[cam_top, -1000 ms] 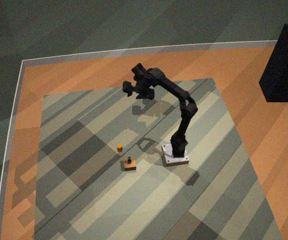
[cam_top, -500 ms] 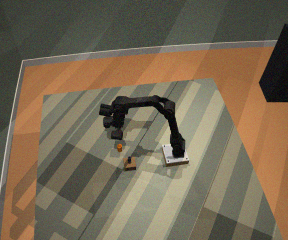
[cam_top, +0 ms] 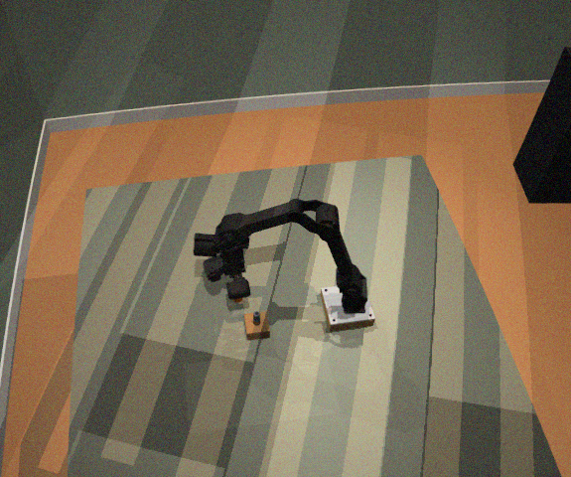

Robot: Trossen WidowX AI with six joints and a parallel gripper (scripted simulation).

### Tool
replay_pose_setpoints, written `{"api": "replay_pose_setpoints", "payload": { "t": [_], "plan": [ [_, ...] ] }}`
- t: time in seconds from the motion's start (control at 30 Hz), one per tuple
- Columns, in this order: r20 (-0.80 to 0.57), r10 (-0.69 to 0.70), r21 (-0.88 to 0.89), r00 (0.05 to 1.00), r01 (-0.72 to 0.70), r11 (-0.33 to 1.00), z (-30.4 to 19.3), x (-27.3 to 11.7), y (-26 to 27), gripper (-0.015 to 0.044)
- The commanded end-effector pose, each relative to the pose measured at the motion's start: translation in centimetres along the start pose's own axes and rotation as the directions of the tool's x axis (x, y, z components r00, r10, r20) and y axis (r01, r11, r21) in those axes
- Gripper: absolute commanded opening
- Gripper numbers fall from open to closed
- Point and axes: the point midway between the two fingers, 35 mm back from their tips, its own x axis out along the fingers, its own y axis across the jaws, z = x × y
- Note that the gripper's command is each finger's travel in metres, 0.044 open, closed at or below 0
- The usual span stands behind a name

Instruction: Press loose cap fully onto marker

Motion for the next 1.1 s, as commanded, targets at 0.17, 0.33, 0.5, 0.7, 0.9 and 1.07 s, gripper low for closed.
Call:
{"api": "replay_pose_setpoints", "payload": {
  "t": [0.17, 0.33, 0.5, 0.7, 0.9, 1.07],
  "plan": [
    [0.005, -0.006, -0.004, 1.000, 0.006, 1.000, -0.1, 1.8, -0.2, 0.0251],
    [0.005, -0.006, -0.004, 1.000, 0.006, 1.000, 0.0, 2.6, -0.2, 0.0251],
    [0.005, -0.006, -0.004, 1.000, 0.006, 1.000, 0.0, 3.4, -0.2, 0.0251],
    [0.005, -0.006, -0.004, 1.000, 0.006, 1.000, 0.0, 4.4, -0.3, 0.0251],
    [0.005, -0.006, -0.004, 1.000, 0.006, 1.000, 0.0, 5.4, -0.3, 0.0251],
    [0.005, -0.006, -0.004, 1.000, 0.006, 1.000, 0.0, 6.1, -0.3, 0.0251]
  ]
}}
